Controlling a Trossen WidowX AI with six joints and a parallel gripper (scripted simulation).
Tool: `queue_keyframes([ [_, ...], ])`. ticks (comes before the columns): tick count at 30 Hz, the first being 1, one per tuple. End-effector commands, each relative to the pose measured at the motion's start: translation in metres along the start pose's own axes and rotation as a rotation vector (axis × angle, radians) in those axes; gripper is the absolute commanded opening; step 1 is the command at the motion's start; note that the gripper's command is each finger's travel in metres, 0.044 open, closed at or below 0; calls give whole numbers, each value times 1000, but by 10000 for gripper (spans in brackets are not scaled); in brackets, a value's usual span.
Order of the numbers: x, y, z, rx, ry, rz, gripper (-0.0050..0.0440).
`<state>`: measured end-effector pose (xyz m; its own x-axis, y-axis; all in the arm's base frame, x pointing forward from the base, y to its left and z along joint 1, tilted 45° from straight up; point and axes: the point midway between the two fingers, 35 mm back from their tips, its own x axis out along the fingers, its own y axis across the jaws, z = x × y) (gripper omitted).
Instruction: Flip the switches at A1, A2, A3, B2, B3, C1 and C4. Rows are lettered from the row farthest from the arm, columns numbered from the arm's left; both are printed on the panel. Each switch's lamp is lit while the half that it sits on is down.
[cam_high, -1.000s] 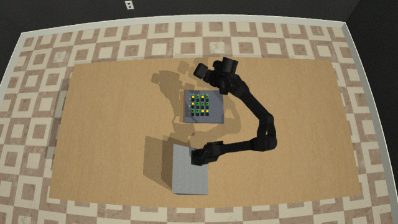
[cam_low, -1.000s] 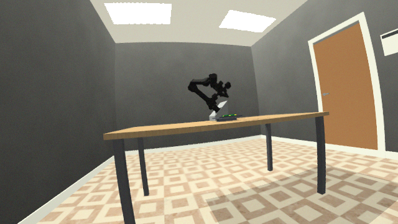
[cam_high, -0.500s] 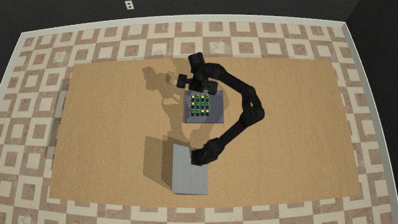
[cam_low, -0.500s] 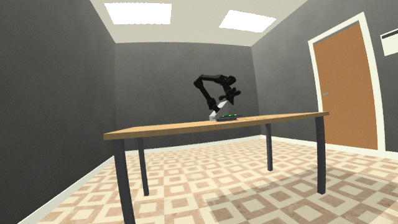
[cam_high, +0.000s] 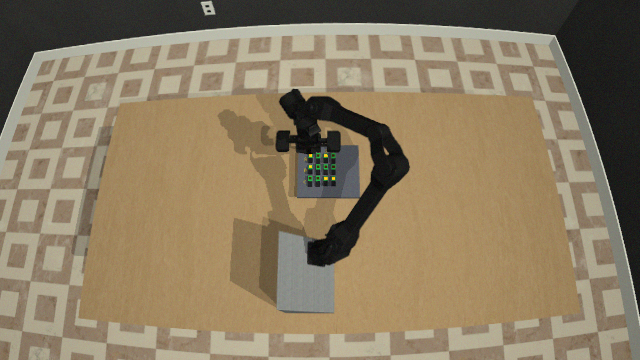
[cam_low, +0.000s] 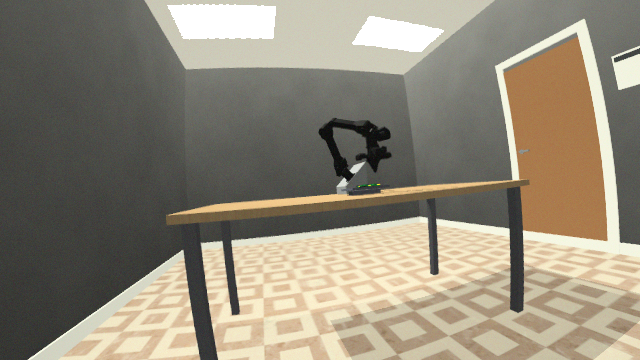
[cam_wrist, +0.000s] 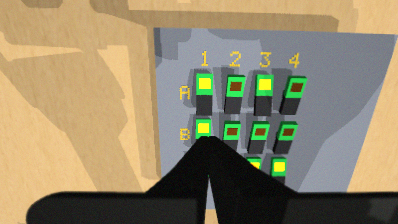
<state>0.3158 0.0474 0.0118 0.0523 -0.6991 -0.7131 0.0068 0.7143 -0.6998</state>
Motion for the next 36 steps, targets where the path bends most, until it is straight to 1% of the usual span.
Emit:
queue_keyframes([
  [1,24,-1,-3,-10,1,-10,-50],
  [3,33,-2,-4,-11,-6,-11,-50],
  [8,32,-3,-3,-4,-13,-8,-50],
  [11,41,-2,-4,-11,-6,-11,-50],
  [19,46,-2,-5,-11,-6,-10,-50],
  [26,57,-2,-5,-11,-6,-11,-50],
  [30,58,-2,-5,-11,-6,-10,-50],
  [36,53,-3,-1,3,-19,-2,-50],
])
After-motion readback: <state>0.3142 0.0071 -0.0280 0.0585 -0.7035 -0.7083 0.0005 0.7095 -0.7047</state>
